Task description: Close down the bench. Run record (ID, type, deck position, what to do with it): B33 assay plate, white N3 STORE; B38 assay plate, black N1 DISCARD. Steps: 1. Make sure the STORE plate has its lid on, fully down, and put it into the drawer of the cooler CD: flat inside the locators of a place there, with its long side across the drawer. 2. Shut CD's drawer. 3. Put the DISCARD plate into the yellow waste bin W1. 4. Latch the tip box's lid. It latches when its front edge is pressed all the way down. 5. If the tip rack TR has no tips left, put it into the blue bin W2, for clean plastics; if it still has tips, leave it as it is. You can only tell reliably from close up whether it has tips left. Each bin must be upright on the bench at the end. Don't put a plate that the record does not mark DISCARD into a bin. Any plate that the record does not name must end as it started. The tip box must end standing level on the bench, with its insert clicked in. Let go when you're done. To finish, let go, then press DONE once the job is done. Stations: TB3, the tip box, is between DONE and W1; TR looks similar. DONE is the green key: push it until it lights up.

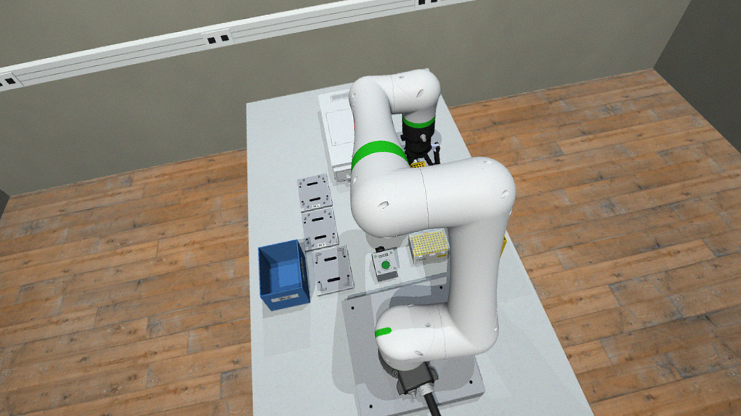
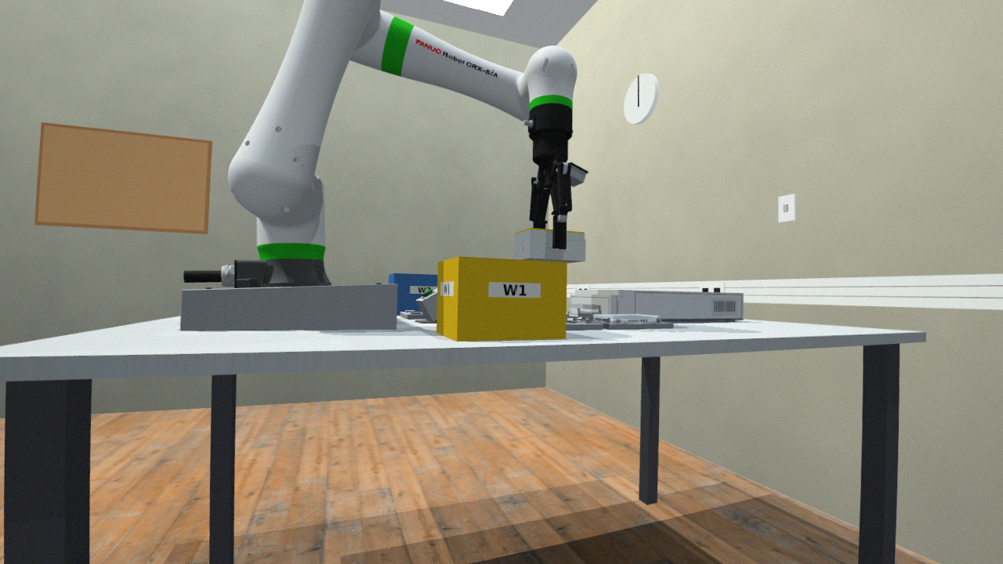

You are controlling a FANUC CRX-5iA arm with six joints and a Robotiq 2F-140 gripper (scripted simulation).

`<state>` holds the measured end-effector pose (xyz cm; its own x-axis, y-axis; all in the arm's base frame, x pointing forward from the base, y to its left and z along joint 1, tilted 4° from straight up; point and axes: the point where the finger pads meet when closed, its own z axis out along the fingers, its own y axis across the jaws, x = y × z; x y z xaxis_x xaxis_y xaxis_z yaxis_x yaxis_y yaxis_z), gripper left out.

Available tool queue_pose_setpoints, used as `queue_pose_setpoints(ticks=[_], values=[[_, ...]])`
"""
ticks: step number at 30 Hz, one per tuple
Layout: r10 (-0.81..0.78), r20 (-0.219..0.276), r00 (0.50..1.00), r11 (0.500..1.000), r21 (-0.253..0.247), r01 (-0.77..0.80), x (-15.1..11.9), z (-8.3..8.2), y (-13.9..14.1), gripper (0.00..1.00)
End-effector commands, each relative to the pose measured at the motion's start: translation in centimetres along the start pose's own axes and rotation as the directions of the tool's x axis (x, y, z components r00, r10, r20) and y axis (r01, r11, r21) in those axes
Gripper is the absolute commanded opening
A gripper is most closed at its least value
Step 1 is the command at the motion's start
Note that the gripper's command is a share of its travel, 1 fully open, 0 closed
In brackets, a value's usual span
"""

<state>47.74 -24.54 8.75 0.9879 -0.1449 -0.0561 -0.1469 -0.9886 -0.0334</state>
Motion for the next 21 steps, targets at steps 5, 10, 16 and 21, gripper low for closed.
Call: queue_pose_setpoints(ticks=[5,10,16,21], values=[[-0.001,-0.002,1.000,1.000,-0.001,0.001,-0.6,-0.1,-1.9,0.10],[-0.001,-0.002,1.000,1.000,-0.001,0.001,-1.0,-0.1,-2.9,0.10],[-0.001,-0.002,1.000,1.000,-0.001,0.001,-1.5,-0.1,-4.4,0.10],[-0.001,-0.002,1.000,1.000,-0.001,0.001,-2.0,-0.1,-5.6,0.10]])
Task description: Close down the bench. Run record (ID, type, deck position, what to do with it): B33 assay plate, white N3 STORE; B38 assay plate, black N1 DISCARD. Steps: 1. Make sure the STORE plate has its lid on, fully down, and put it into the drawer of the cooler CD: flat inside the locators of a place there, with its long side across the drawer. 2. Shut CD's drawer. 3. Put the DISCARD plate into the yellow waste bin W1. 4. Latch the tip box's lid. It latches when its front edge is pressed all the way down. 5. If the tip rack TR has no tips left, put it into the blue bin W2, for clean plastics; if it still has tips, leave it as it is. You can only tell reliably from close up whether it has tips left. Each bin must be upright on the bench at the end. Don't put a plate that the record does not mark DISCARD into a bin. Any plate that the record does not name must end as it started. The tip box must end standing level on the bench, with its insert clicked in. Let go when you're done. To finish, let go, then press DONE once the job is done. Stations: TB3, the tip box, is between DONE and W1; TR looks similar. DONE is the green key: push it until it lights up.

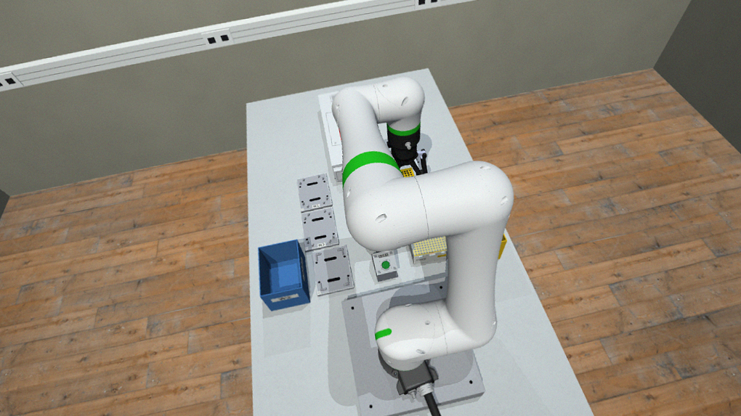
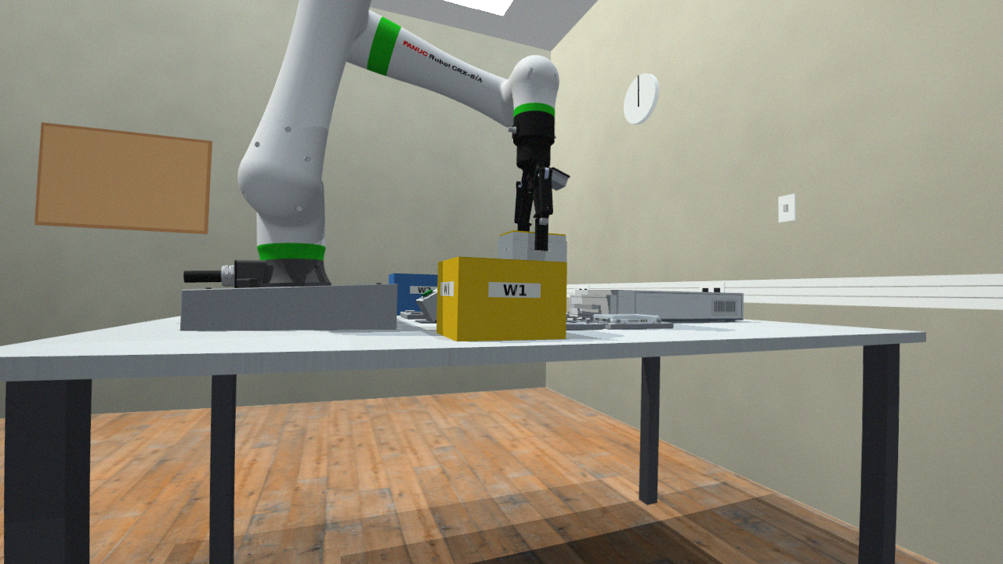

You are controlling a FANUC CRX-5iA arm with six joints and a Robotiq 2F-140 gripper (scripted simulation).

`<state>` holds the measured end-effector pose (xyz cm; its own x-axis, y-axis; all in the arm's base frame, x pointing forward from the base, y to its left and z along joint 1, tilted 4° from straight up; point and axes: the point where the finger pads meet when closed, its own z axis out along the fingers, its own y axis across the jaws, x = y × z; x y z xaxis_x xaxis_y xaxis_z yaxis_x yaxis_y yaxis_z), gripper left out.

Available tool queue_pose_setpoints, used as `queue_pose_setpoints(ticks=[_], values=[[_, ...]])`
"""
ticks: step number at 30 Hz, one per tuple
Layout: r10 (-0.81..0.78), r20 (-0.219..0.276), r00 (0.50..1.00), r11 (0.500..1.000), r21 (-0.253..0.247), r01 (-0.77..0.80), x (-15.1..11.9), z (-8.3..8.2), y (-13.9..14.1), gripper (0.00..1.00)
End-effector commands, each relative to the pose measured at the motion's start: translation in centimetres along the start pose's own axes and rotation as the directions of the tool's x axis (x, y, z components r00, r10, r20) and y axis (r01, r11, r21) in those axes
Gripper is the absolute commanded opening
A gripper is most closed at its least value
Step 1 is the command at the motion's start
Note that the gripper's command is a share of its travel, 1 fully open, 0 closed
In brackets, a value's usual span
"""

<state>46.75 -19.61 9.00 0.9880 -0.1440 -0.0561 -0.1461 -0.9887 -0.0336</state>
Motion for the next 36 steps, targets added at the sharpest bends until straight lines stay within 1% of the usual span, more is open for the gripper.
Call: queue_pose_setpoints(ticks=[1,17,19,34,36], values=[[0.000,-0.002,1.000,1.000,-0.001,0.000,-0.3,-0.1,-0.9,0.10],[0.000,-0.002,1.000,1.000,-0.001,0.000,-1.6,-0.1,-4.7,0.10],[0.000,-0.002,1.000,1.000,-0.001,0.000,-1.6,-0.1,-4.7,0.10],[0.000,-0.002,1.000,1.000,-0.001,0.000,-3.0,-0.1,-8.4,0.10],[0.000,-0.002,1.000,1.000,-0.001,0.000,-3.0,-0.1,-8.4,0.10]])
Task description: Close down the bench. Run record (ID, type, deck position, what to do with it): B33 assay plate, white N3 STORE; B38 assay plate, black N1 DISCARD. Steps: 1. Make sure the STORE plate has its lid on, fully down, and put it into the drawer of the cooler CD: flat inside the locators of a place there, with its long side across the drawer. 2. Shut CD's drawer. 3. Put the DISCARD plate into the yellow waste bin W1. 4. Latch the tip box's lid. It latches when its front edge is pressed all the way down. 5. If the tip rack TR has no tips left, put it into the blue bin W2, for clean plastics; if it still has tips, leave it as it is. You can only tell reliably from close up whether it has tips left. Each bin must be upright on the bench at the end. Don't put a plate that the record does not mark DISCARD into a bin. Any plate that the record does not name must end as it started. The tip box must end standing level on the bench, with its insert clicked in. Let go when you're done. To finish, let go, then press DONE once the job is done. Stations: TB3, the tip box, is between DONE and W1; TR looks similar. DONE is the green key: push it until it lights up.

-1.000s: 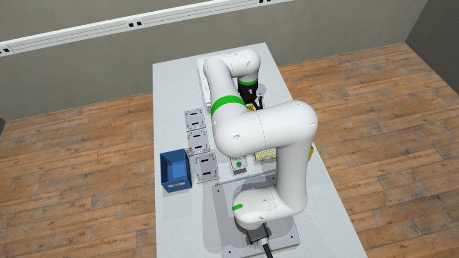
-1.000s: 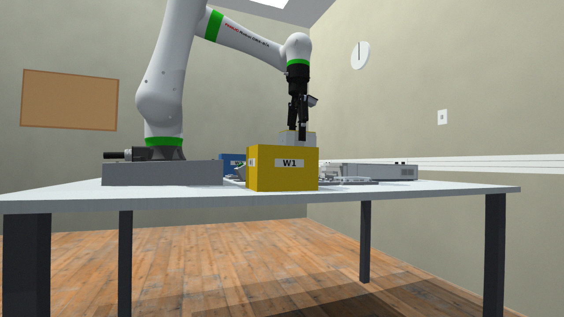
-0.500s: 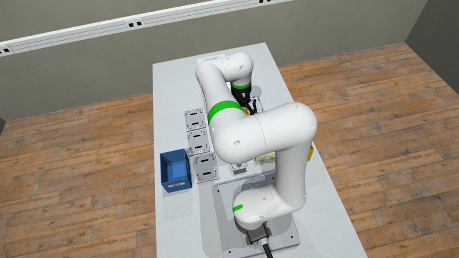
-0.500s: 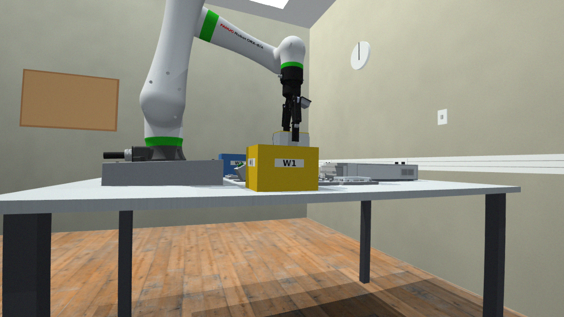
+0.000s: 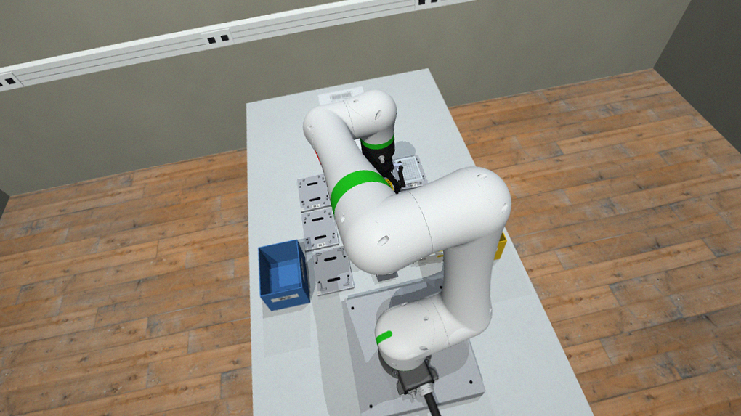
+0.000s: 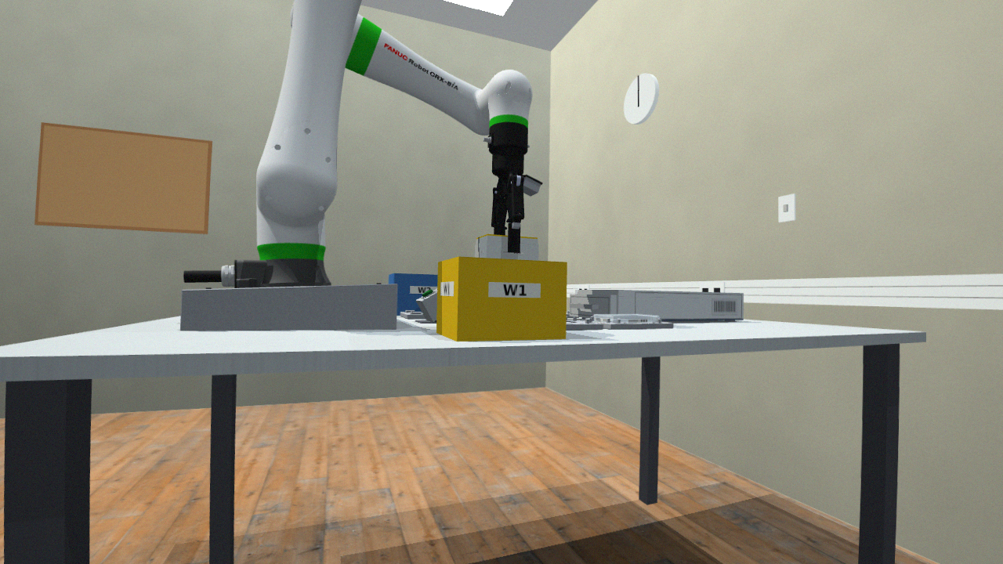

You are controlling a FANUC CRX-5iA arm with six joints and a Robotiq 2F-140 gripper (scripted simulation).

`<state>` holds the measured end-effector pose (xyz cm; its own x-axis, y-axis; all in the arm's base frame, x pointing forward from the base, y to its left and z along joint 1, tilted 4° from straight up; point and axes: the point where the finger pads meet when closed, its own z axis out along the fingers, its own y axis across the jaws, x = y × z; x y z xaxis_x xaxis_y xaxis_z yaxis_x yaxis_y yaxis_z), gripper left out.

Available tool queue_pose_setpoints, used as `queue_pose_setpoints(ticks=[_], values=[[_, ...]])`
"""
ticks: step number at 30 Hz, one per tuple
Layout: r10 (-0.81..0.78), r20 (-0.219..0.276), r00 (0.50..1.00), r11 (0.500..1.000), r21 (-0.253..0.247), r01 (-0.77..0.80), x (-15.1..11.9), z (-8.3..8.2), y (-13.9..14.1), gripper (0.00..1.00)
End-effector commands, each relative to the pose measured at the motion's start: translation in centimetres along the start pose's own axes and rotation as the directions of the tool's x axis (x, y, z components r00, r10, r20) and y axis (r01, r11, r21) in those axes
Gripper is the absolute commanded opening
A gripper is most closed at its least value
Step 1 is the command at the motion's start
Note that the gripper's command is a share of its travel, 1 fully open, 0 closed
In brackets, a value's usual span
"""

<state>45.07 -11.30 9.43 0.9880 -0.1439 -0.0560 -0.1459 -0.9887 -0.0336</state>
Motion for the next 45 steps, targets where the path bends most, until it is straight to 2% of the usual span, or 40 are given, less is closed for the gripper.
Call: queue_pose_setpoints(ticks=[1,45], values=[[0.000,-0.002,1.000,1.000,-0.001,0.000,-0.2,-0.1,-0.7,0.10],[0.000,-0.002,1.000,1.000,-0.001,0.000,-3.8,-0.1,-10.7,0.10]])
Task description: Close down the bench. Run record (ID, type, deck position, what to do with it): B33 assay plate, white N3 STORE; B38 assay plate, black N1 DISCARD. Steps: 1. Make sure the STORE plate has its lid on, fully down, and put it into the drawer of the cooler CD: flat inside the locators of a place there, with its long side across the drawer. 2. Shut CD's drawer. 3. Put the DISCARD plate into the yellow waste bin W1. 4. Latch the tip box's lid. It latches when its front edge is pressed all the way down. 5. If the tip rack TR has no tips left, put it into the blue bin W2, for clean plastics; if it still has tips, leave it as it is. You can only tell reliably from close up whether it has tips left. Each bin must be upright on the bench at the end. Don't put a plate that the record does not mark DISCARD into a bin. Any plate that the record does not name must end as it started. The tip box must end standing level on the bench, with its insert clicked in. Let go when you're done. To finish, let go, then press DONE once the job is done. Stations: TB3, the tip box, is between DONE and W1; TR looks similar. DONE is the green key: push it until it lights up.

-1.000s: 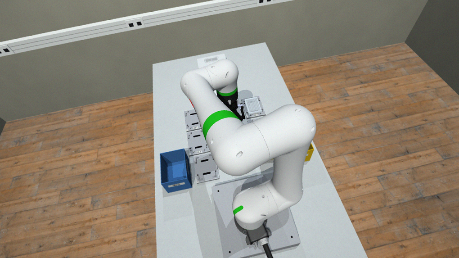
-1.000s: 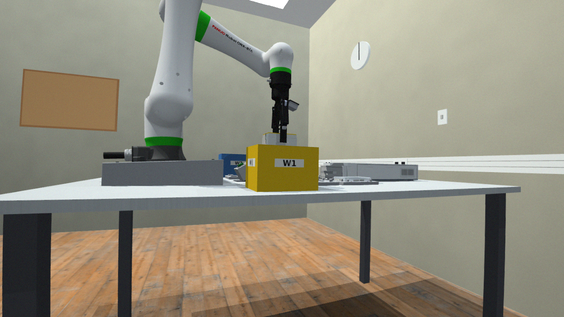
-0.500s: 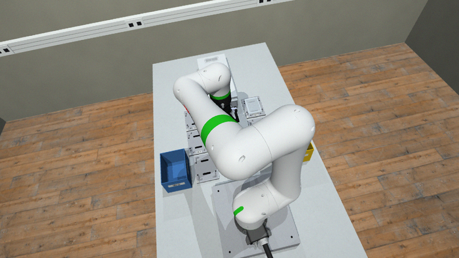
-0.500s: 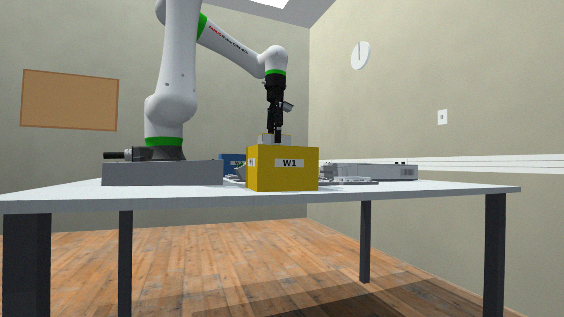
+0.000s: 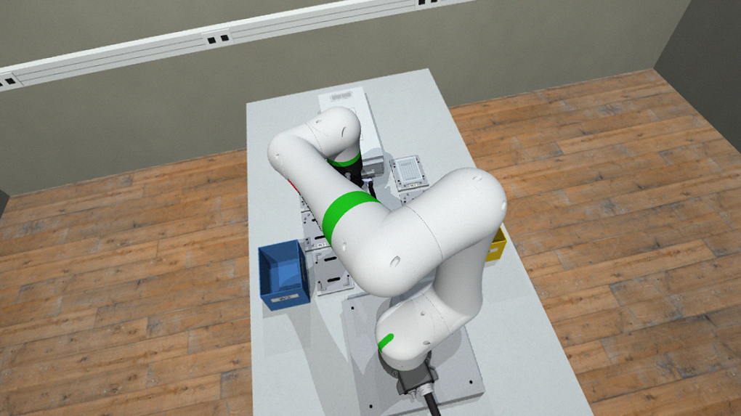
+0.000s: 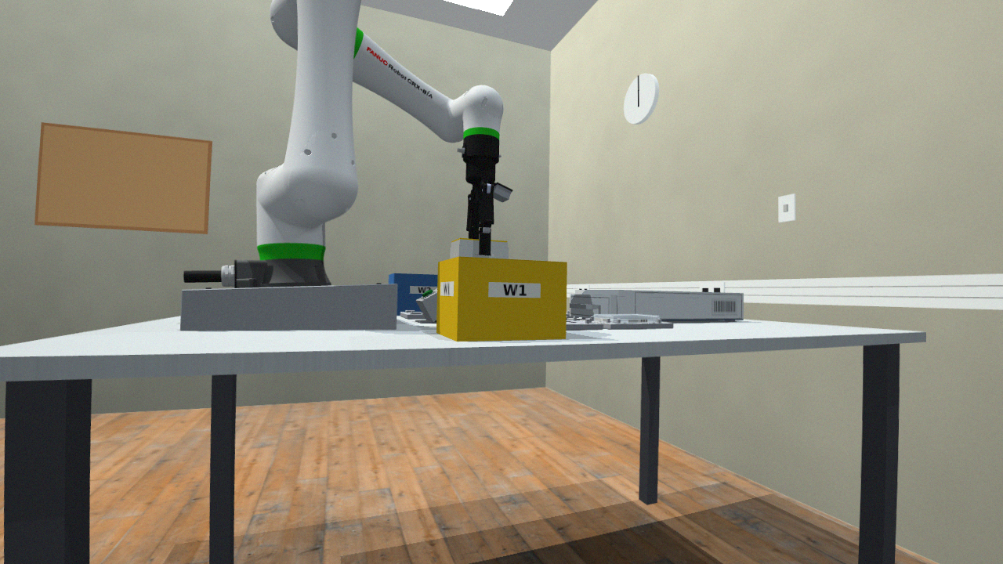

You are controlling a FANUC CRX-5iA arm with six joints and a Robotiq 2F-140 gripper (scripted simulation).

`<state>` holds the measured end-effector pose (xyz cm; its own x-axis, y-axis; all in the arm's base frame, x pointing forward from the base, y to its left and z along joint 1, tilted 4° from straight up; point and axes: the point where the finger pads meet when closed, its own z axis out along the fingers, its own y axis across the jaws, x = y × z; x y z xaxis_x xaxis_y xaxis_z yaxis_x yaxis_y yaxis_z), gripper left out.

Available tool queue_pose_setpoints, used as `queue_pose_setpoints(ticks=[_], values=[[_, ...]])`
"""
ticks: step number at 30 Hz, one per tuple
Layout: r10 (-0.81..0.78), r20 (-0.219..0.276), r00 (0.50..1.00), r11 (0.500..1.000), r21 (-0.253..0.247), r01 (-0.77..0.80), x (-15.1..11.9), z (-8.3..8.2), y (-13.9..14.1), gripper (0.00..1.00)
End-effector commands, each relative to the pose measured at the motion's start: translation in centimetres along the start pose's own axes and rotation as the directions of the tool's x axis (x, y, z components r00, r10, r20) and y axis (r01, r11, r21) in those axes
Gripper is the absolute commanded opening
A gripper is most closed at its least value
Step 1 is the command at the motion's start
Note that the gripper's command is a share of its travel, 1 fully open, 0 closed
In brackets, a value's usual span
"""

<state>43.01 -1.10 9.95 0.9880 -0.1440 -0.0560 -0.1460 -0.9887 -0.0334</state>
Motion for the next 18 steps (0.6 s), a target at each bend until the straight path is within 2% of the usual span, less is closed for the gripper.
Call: queue_pose_setpoints(ticks=[1,18], values=[[0.000,-0.002,1.000,1.000,0.000,0.000,-0.4,-0.1,-1.2,0.10],[0.000,-0.002,1.000,1.000,0.000,0.000,-1.7,-0.1,-4.9,0.10]])
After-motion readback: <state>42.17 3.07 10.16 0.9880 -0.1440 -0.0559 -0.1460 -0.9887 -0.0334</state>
